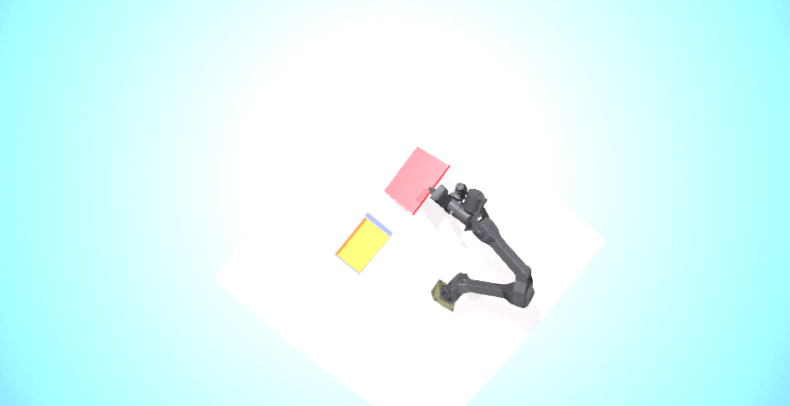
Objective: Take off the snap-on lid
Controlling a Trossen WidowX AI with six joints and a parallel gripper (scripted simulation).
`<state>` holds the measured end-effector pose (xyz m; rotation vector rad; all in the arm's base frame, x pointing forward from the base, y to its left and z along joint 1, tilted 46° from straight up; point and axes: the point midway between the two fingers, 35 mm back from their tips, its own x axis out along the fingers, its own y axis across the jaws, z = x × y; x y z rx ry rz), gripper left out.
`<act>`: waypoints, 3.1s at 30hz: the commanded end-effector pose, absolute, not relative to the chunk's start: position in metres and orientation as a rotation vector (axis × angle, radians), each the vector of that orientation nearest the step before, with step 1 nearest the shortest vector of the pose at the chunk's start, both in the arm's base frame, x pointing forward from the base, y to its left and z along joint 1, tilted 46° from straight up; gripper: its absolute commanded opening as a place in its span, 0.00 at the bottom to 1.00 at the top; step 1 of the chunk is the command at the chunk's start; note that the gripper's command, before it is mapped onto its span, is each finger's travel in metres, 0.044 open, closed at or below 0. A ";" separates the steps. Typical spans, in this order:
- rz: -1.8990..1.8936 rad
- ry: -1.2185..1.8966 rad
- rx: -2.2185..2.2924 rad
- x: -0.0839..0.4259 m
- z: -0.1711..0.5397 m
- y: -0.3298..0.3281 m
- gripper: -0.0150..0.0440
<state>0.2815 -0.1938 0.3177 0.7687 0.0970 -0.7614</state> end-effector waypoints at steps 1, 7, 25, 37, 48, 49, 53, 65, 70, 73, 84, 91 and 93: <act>-0.788 0.108 0.774 0.280 0.308 -0.201 0.25; -0.788 0.108 0.773 0.280 0.305 -0.205 0.25; -0.788 0.108 0.772 0.279 0.295 -0.215 0.25; -0.788 0.108 0.772 0.278 0.289 -0.222 0.25; -0.788 0.108 0.771 0.278 0.283 -0.229 0.25; -0.788 0.108 0.771 0.278 0.282 -0.229 0.25; -0.781 0.098 0.770 0.277 0.292 -0.225 0.34; -0.788 0.108 0.771 0.274 0.292 -0.225 0.81; -0.788 0.108 0.771 0.265 0.291 -0.223 1.00; -0.788 0.108 0.771 0.259 0.290 -0.222 1.00; -0.789 0.109 0.770 0.237 0.288 -0.218 1.00; -0.789 0.109 0.769 0.224 0.287 -0.216 1.00; -0.789 0.109 0.769 0.220 0.286 -0.215 1.00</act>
